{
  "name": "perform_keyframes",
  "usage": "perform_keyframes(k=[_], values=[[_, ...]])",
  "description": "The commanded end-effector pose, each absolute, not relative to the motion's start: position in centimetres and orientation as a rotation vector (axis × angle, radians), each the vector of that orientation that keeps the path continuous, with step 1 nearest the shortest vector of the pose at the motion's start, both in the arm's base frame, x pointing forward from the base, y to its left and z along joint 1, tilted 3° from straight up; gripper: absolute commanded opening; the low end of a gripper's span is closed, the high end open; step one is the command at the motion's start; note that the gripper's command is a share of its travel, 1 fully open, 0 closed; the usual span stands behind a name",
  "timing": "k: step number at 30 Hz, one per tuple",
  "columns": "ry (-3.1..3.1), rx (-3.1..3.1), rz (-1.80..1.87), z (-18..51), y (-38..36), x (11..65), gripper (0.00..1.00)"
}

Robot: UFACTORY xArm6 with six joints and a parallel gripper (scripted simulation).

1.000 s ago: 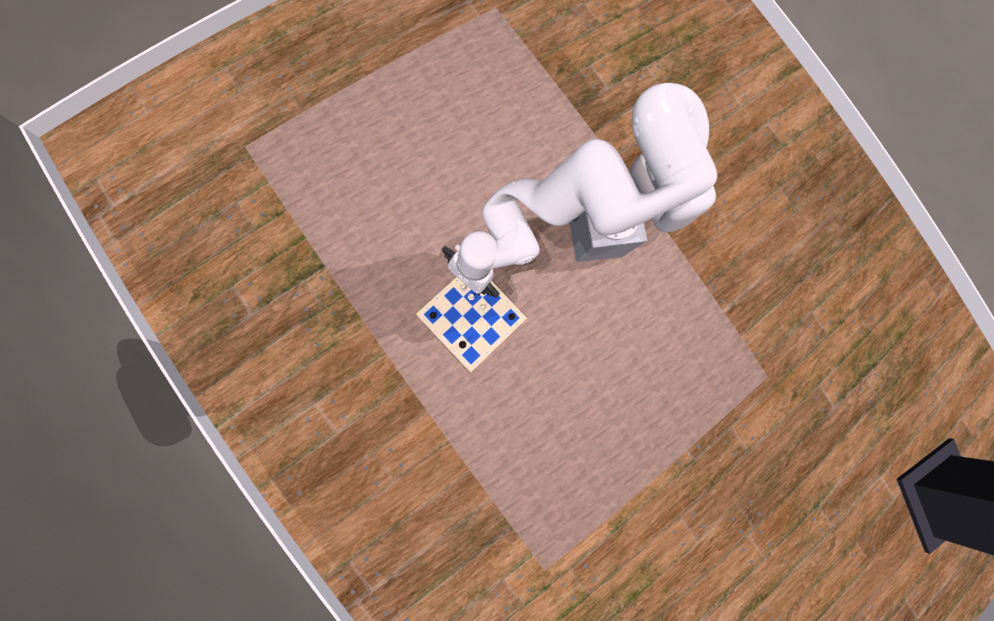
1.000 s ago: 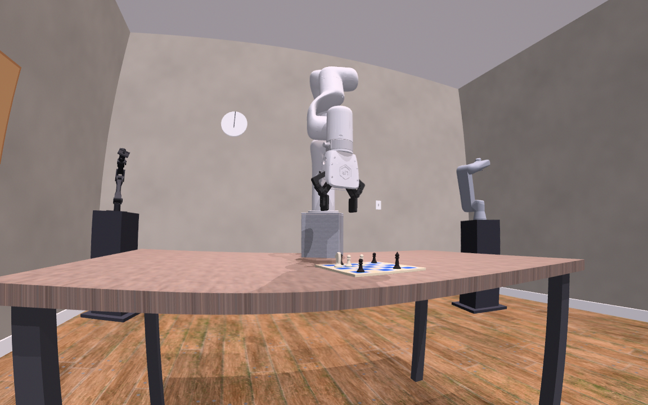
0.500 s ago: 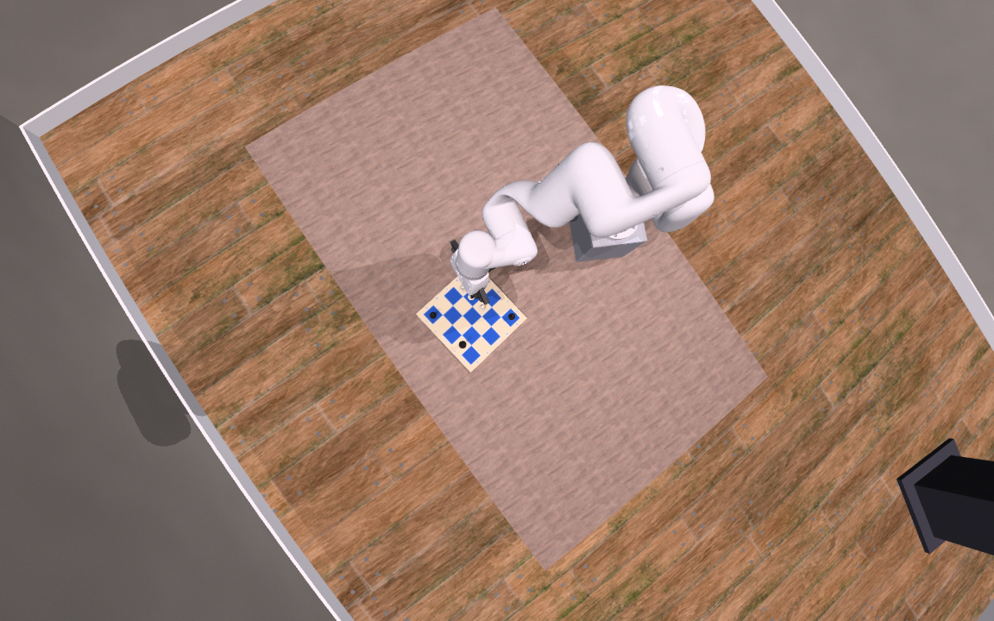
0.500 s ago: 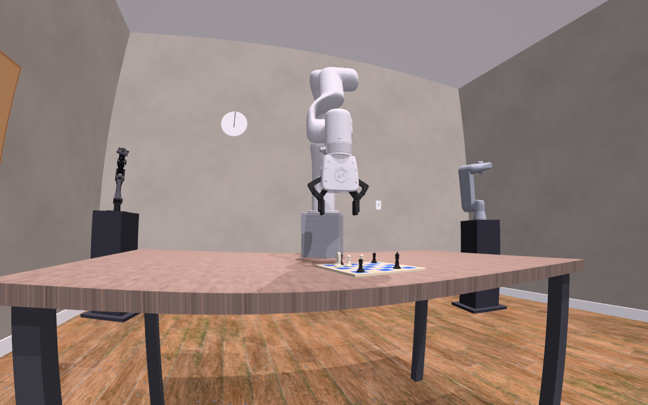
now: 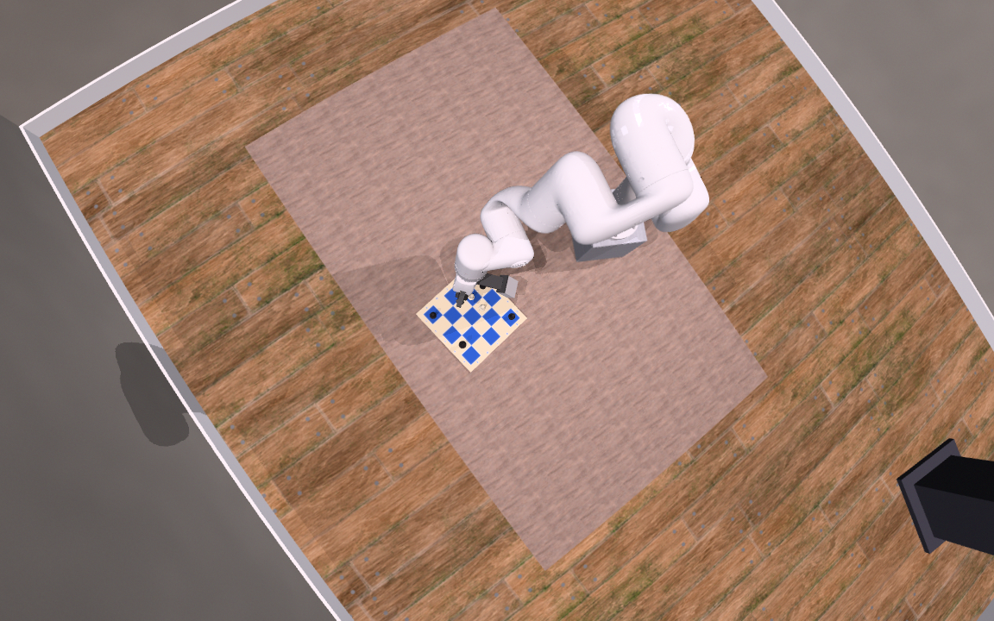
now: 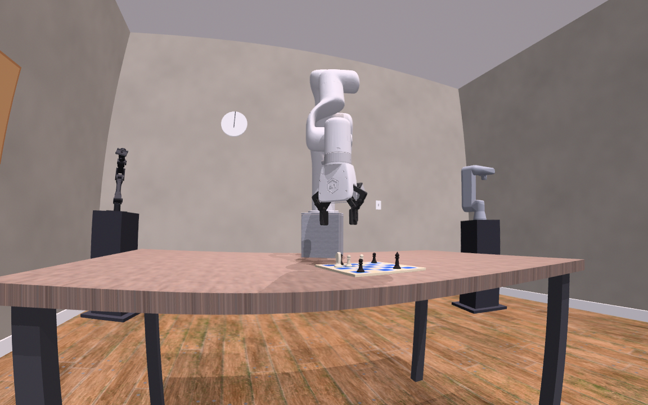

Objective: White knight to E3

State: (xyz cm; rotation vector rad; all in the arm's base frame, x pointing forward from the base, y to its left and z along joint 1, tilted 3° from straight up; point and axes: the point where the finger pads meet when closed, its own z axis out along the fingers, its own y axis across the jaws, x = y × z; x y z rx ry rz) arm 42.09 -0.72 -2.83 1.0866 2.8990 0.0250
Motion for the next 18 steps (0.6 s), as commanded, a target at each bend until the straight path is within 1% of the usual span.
perform_keyframes(k=[1, 4, 7, 8, 18], values=[[2.714, 1.476, 0.024, -3.06, -0.74, 42.30, 1.00], [2.609, 1.655, 0.025, -3.20, -0.74, 42.30, 1.00], [2.602, 1.666, 0.026, -3.22, -0.75, 42.30, 1.00], [2.602, 1.666, 0.026, -3.22, -0.75, 42.30, 0.39], [2.602, 1.666, 0.026, -3.22, -0.75, 42.30, 0.39]])
